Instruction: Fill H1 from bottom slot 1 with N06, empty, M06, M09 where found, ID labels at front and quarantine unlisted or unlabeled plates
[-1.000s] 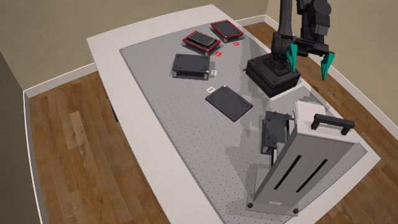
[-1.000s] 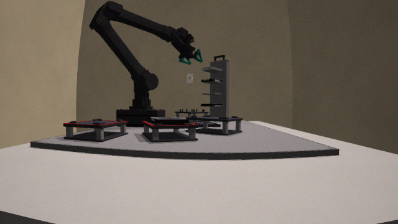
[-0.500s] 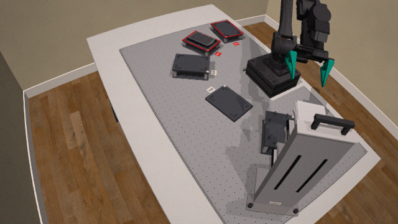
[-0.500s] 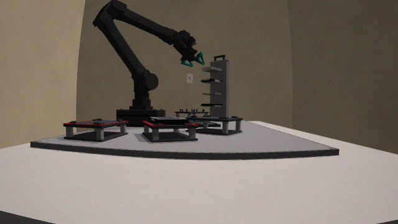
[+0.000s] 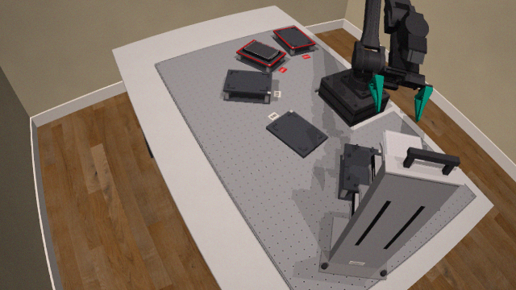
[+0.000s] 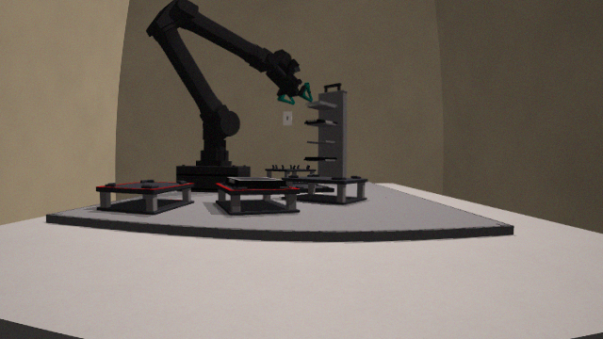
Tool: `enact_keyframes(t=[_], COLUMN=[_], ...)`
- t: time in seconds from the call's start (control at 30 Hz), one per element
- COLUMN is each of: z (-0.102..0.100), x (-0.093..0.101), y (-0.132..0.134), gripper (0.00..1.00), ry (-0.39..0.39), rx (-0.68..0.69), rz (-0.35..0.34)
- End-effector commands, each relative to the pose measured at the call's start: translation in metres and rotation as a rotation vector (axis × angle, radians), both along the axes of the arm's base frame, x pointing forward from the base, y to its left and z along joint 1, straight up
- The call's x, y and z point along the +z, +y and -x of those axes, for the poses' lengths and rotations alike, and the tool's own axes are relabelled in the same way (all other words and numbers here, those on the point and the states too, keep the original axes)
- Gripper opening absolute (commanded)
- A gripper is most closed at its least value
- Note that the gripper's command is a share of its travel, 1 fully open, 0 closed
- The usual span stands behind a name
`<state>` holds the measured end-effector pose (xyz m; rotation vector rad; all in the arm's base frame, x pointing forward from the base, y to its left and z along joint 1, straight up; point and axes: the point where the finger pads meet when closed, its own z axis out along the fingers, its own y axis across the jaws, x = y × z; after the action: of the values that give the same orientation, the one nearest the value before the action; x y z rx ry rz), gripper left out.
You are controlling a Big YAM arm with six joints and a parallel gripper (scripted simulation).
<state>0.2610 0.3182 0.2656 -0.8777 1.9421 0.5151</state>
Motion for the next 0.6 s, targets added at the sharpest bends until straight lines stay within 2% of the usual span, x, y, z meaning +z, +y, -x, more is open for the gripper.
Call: enact_keyframes(t=[0.0, 0.13, 0.17, 0.57], z=[-0.009, -0.013, -0.011, -0.010], x=[0.008, 0.007, 0.021, 0.021], y=[0.006, 0.010, 0.012, 0.012], gripper=[1.00, 1.00, 1.00, 1.00], ry=[-0.027, -0.030, -0.035, -0.035], rx=[0.002, 0.000, 0.001, 0.001], rz=[-0.020, -0.024, -0.042, -0.042])
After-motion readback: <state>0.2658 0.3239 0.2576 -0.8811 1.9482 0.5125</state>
